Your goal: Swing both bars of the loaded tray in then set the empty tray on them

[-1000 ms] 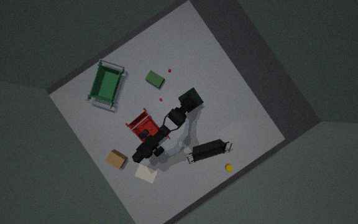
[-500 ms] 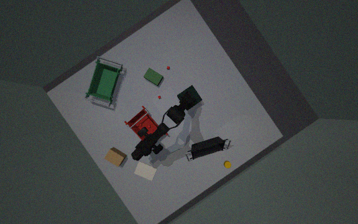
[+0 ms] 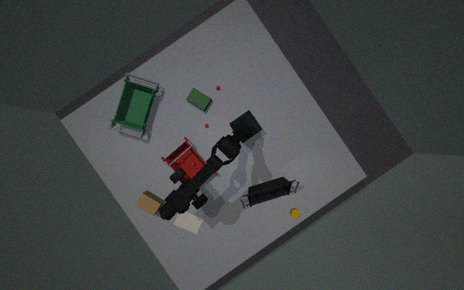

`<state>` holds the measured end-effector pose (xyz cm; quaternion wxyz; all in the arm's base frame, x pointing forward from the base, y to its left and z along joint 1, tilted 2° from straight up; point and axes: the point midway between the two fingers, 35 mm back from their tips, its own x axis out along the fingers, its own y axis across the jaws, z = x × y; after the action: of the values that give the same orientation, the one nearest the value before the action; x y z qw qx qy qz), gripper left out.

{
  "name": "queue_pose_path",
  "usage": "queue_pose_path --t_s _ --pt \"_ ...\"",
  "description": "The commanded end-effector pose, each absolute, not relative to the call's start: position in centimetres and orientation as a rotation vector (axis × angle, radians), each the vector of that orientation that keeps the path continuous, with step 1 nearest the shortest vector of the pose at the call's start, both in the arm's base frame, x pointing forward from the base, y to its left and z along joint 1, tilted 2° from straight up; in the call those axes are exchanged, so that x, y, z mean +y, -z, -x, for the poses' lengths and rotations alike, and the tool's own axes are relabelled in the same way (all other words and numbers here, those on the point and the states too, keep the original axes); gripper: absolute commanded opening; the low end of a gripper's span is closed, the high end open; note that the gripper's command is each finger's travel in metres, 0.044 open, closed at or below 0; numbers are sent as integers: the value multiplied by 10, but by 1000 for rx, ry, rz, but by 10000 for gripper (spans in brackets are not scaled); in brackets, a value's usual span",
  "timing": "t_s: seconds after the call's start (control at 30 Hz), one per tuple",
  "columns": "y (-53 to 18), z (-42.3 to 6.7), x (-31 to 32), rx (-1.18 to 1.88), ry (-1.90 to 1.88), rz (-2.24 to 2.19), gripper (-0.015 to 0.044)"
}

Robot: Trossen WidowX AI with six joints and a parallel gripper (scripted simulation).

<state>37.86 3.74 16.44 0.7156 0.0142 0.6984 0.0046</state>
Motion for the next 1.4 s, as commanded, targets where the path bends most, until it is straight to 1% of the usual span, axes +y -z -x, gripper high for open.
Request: queue_pose_path --t_s 0.0,0.2,0.33,0.57,0.83,1.1,1.37 --pt "-164 -378 39 1547 -18 -27 0" --pt "-165 -370 79 1538 -230 148 0" --pt "-168 -352 136 1479 -527 454 0" --pt "-175 -297 229 1241 -1054 1007 0" --pt "-175 -220 303 876 -1556 1519 0" --pt "-175 -135 348 386 -1965 1936 0" --pt "-175 -132 349 367 -1977 1948 0"
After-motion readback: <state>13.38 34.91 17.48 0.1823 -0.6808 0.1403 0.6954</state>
